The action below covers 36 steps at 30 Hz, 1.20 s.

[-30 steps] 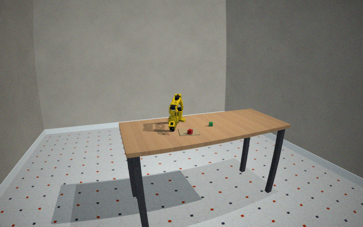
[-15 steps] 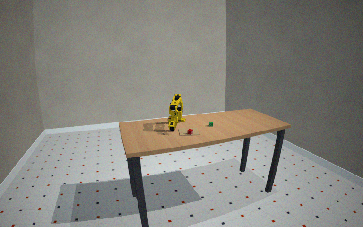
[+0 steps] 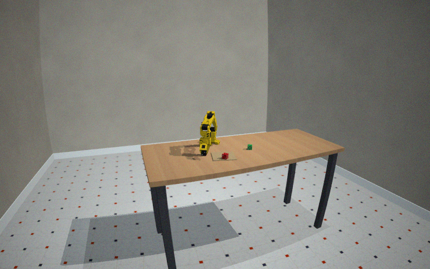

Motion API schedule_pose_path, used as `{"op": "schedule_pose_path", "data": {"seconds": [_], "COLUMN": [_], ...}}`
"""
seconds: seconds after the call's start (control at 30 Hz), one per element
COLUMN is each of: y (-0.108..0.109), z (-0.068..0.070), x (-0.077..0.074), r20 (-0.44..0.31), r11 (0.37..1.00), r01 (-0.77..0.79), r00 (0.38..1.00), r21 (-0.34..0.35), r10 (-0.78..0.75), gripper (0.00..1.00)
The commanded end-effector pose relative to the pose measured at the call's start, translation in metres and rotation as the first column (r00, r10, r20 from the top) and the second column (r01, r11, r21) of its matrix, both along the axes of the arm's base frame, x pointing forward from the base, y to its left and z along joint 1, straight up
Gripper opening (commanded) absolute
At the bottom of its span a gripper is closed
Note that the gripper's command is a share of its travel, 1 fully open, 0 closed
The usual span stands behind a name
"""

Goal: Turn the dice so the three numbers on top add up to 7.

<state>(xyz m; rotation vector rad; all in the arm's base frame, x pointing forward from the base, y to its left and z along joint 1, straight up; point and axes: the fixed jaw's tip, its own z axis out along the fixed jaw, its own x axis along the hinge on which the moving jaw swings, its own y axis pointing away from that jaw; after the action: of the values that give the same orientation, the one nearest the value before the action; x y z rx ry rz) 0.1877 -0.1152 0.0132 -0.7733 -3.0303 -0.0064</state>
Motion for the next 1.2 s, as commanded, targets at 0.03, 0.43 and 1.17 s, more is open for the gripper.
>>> {"op": "schedule_pose_path", "data": {"seconds": [0.03,0.43,1.17], "y": [-0.005,-0.005,0.006], "z": [0.008,0.035,0.054], "x": [0.003,0.004,0.005], "r20": [0.026,0.026,0.026], "r11": [1.000,1.000,0.999], "r01": [0.000,0.000,-0.045], "r00": [1.000,1.000,0.999], "r21": [-0.017,-0.017,-0.017], "r10": [0.000,0.000,0.045], "gripper": [0.00,0.00,0.00]}}
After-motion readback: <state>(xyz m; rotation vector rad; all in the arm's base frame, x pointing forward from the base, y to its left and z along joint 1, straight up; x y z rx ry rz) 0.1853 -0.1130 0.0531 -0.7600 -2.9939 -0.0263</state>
